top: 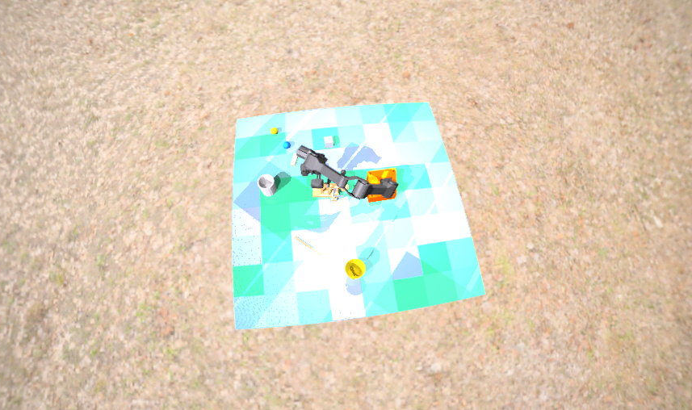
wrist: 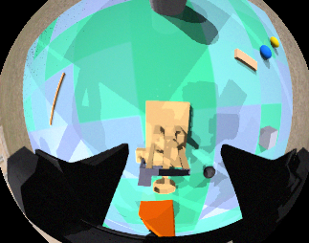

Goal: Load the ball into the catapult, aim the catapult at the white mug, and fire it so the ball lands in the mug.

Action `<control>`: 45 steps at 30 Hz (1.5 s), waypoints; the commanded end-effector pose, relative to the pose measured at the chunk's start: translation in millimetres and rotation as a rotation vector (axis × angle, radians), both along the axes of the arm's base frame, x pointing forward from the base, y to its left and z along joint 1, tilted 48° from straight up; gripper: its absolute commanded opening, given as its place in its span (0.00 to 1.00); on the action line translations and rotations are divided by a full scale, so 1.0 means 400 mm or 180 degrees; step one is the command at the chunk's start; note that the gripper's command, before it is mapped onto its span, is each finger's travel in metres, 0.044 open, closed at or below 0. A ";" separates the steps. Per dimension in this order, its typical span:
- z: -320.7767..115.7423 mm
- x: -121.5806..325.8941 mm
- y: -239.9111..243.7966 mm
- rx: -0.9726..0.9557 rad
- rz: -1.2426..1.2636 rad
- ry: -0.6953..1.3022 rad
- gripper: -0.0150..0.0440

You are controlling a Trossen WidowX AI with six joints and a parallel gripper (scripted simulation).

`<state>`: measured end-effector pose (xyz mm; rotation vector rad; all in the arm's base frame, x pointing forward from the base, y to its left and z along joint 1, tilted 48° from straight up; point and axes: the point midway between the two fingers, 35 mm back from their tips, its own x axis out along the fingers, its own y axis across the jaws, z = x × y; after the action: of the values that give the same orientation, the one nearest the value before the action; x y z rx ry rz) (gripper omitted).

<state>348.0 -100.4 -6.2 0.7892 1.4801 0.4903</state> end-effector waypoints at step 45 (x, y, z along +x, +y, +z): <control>-0.333 -0.357 0.050 0.0017 0.0383 -0.0237 0.76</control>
<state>207.3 -86.4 -136.9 0.6681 1.4587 0.6059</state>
